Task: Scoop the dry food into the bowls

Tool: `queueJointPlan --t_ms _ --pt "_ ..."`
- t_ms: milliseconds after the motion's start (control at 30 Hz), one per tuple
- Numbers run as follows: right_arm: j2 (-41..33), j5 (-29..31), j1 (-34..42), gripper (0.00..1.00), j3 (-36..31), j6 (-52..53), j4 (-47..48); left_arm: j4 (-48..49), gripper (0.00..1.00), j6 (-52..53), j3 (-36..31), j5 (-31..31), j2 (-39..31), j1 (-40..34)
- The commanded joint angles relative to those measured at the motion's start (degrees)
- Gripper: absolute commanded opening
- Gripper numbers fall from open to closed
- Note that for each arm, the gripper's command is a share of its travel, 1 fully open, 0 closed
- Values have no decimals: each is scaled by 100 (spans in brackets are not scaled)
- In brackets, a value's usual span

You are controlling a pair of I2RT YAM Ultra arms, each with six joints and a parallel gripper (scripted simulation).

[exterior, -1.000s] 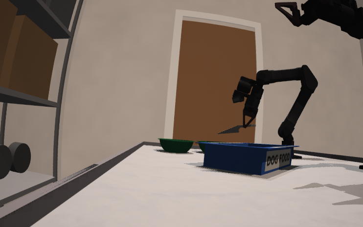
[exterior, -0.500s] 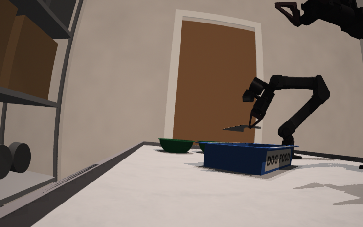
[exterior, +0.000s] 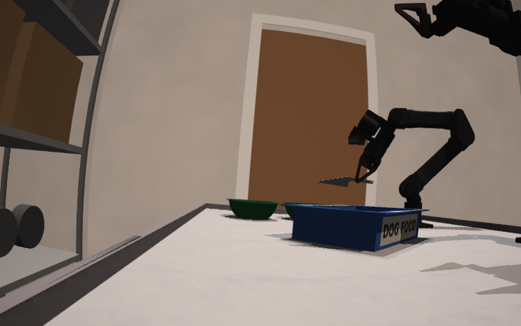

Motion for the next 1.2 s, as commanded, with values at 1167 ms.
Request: queueJointPlan --t_ms 1167 --pt "2725 21 4098 0 2347 -8 -797 40 100 1 94 1 -58 -1"
